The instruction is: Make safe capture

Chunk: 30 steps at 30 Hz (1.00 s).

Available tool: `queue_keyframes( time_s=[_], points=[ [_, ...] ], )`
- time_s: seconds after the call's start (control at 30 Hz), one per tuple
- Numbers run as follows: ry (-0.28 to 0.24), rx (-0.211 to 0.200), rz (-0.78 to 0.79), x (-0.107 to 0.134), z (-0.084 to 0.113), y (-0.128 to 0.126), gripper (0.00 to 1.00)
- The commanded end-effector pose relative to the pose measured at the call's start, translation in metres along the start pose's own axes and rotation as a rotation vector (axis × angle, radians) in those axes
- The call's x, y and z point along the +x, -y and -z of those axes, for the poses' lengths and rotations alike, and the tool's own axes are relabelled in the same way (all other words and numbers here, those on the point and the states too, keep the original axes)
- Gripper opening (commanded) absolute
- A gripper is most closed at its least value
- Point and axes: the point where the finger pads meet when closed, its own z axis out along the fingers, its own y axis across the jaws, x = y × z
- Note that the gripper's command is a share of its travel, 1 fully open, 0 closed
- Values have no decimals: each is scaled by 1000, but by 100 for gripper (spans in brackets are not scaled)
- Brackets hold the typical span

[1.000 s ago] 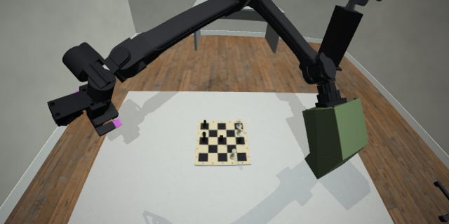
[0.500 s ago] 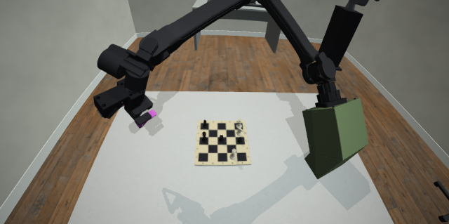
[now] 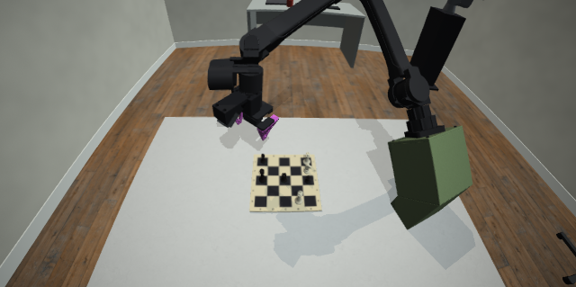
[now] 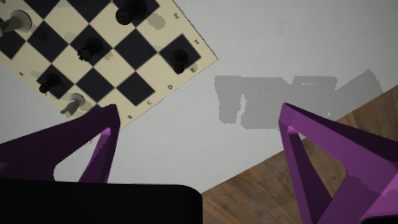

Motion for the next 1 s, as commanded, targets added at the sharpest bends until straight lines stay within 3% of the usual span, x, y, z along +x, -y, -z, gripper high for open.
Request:
queue_keyframes(
  time_s=[0.0,0.07,0.1,0.2,0.57,0.67,0.73,0.87,0.93,0.97],
  points=[
    [-36,-51,-90,32,0,-10,100],
    [-42,-57,-81,25,-5,-11,100],
    [-25,-42,-86,17,3,-3,100],
    [-21,-39,-64,14,6,-11,100],
    [-11,-29,-76,16,10,-6,100],
    [-39,-56,-62,24,-19,-17,100],
    [-39,-56,-62,24,-19,-17,100],
    [-39,-56,-61,26,-56,-19,100],
    [-40,-55,-61,27,-60,-19,100],
    [-41,-55,-61,27,-60,-19,36]
  ],
)
